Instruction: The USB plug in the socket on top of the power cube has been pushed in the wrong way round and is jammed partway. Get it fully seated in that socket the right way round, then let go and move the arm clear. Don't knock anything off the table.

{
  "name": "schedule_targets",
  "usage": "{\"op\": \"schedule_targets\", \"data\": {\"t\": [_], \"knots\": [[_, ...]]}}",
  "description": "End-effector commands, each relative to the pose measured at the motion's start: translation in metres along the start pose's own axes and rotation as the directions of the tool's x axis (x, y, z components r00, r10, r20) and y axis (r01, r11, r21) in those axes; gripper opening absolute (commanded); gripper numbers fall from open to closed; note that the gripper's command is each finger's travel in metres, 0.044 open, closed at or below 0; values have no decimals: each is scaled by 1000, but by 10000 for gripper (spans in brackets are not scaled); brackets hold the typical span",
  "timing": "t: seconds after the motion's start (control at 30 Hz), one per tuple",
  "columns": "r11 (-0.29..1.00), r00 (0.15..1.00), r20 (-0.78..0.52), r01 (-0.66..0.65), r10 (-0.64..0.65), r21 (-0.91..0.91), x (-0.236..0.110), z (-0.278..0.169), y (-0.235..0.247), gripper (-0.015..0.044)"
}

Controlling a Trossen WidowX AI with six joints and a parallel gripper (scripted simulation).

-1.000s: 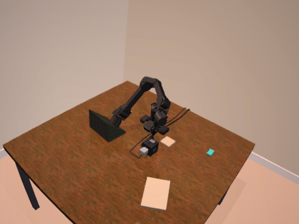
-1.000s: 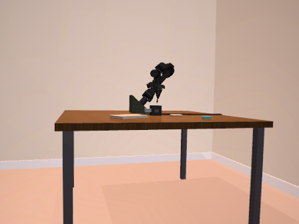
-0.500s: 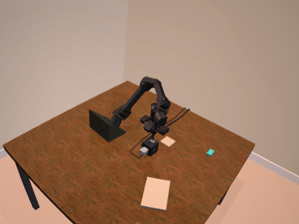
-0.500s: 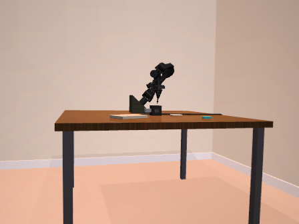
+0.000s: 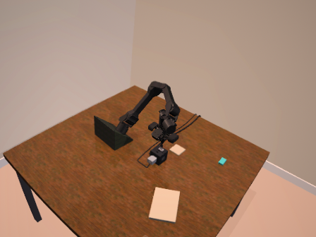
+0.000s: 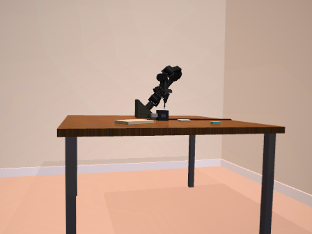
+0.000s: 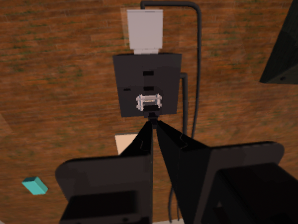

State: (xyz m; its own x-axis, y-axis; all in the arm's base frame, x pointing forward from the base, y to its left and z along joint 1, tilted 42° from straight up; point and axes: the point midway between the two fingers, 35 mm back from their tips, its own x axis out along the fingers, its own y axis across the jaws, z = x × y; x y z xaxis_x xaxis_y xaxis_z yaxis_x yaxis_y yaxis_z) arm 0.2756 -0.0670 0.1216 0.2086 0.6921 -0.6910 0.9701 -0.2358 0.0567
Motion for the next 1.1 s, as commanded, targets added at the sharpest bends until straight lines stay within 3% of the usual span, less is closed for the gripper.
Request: {"op": "schedule_targets", "data": {"t": [0.0, 1.07], "knots": [[1000, 1000, -9, 3, -3, -1, 2, 0, 0, 0], [1000, 1000, -27, 3, -3, 1, 6, -1, 0, 0]]}}
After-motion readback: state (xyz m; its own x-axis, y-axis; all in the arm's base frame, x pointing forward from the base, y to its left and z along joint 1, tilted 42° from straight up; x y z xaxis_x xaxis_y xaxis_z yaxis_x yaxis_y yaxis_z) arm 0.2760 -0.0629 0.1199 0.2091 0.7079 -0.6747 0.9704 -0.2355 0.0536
